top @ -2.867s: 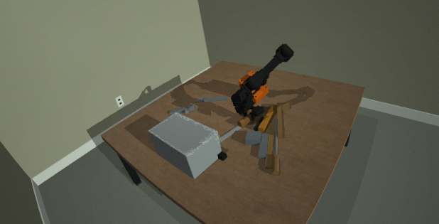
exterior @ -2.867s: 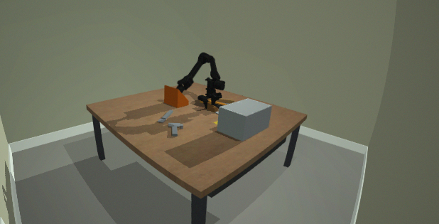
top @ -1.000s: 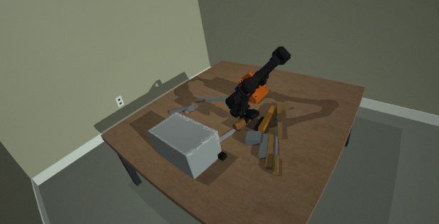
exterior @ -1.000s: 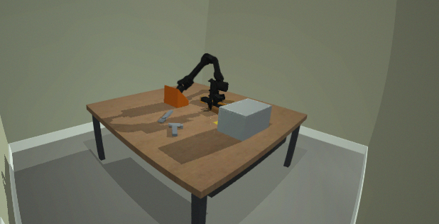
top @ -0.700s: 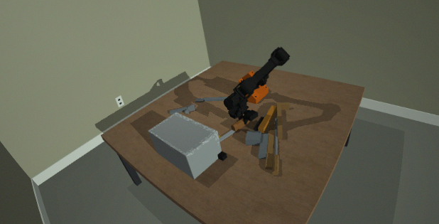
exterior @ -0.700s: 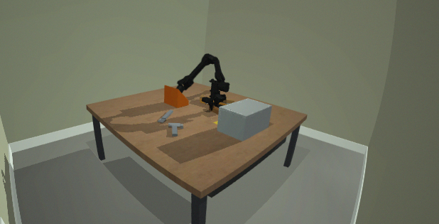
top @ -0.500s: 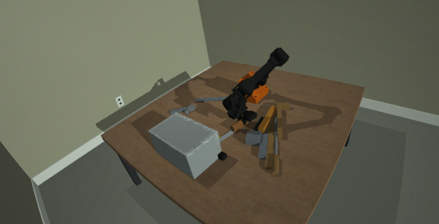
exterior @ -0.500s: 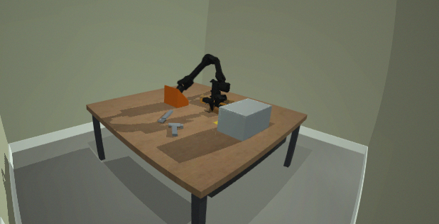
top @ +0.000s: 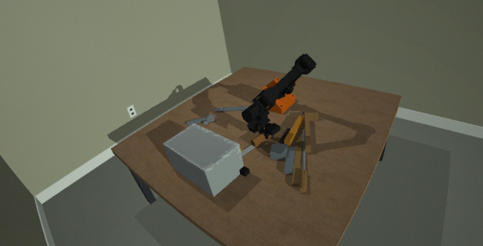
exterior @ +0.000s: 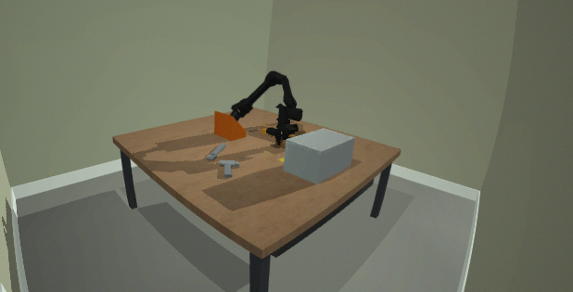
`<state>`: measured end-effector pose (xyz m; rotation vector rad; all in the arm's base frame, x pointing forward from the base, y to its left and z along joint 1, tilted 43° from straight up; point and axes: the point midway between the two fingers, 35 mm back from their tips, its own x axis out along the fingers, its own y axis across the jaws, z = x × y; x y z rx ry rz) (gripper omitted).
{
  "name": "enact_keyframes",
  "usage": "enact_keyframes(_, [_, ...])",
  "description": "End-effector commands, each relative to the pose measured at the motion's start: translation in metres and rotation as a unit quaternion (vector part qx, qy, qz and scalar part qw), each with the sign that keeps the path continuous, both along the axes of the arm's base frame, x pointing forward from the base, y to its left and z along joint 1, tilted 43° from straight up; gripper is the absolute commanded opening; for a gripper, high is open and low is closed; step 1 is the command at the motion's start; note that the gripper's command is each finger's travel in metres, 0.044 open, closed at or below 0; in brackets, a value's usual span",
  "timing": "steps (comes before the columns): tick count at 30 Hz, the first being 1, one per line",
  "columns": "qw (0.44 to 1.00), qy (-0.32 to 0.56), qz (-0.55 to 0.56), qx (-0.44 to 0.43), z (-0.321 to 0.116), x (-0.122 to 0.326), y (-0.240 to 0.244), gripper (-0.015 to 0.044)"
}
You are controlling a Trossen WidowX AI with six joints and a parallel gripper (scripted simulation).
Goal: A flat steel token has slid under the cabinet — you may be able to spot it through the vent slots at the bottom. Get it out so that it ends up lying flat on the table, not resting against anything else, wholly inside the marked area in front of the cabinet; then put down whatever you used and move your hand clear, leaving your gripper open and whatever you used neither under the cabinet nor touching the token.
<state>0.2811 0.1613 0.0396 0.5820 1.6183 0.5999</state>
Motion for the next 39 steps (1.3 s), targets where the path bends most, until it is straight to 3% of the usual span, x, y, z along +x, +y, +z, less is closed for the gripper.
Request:
enact_keyframes(1, [1.0, -0.002, 0.001, 0.001, 0.0, 0.005, 0.001, 0.0])
enact_keyframes(39, [1.0, -0.003, 0.001, 0.001, -0.003, 0.045, 0.003, 0.0])
